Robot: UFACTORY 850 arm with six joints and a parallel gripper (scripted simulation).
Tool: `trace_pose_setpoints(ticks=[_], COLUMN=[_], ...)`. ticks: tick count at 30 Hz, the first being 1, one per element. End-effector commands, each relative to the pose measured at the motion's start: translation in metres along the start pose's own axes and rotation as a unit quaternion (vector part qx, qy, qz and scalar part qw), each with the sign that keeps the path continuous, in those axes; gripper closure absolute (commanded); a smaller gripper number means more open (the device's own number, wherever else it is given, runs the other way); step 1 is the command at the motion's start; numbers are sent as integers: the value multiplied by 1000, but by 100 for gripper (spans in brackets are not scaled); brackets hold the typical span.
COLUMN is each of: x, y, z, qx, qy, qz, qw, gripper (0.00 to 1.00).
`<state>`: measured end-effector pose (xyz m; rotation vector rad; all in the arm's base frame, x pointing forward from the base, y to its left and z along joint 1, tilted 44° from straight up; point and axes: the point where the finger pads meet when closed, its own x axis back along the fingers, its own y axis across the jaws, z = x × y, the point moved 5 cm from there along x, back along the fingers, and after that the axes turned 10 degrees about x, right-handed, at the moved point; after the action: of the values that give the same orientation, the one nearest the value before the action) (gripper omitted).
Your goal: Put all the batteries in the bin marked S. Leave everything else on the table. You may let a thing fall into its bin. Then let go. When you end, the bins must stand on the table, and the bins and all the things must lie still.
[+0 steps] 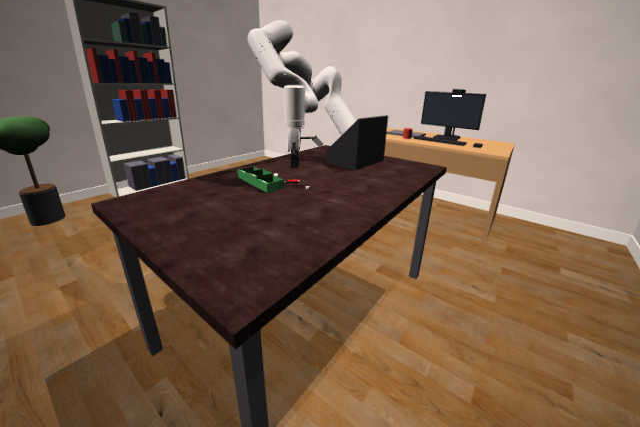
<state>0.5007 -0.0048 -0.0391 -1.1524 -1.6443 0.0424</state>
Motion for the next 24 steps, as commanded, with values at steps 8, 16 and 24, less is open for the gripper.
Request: trace_pose_setpoints(ticks=[8, 16, 24], x=[1, 1, -31], y=[-3, -3, -3], z=[-6, -6, -6], qx=[0, 0, 0], qy=[0, 0, 0], qz=[-1, -1, -1], qw=[1000, 1000, 1000], gripper=[72, 72, 72])
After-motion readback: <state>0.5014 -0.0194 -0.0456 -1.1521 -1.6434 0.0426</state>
